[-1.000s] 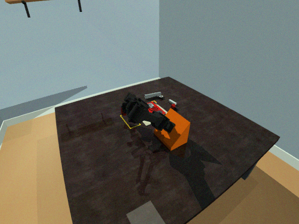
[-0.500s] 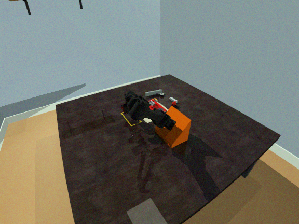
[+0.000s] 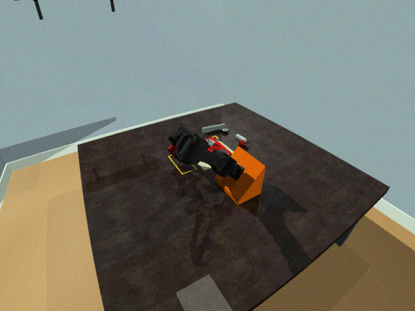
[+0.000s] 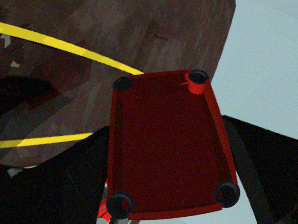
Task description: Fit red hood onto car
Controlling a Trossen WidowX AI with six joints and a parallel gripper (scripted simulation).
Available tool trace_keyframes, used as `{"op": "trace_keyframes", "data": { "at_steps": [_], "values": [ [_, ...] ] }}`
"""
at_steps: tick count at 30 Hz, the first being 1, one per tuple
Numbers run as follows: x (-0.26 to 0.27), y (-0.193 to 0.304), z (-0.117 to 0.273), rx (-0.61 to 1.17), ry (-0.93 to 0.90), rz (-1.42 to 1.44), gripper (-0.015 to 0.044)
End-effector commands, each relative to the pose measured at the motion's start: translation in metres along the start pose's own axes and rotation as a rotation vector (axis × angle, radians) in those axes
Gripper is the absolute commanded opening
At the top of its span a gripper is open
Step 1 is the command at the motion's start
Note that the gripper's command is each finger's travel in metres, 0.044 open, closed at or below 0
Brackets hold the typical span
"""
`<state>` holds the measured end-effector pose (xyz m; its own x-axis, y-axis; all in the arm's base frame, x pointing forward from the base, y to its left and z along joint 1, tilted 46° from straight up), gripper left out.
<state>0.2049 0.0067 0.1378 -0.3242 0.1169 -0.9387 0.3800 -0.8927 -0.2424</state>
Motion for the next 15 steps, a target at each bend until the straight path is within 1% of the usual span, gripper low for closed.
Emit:
{"op": "trace_keyframes", "data": {
  "at_steps": [1, 15],
  "values": [
    [0.004, -0.001, -0.001, 0.005, -0.006, 0.105, 0.0],
    [0.02, -0.009, -0.008, 0.003, -0.008, 0.542, 0.0]
  ]
}}
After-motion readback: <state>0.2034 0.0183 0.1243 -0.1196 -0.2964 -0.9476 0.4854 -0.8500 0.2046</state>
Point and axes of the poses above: the point midway between the two fingers, 35 mm back from their tips, its own z axis back along the fingers, its own x axis across the jaws, y = z × x, the point moved 10 cm from there along z, back along the fingers, and after that the axes turned 11 degrees about z, right-handed, at the moved point
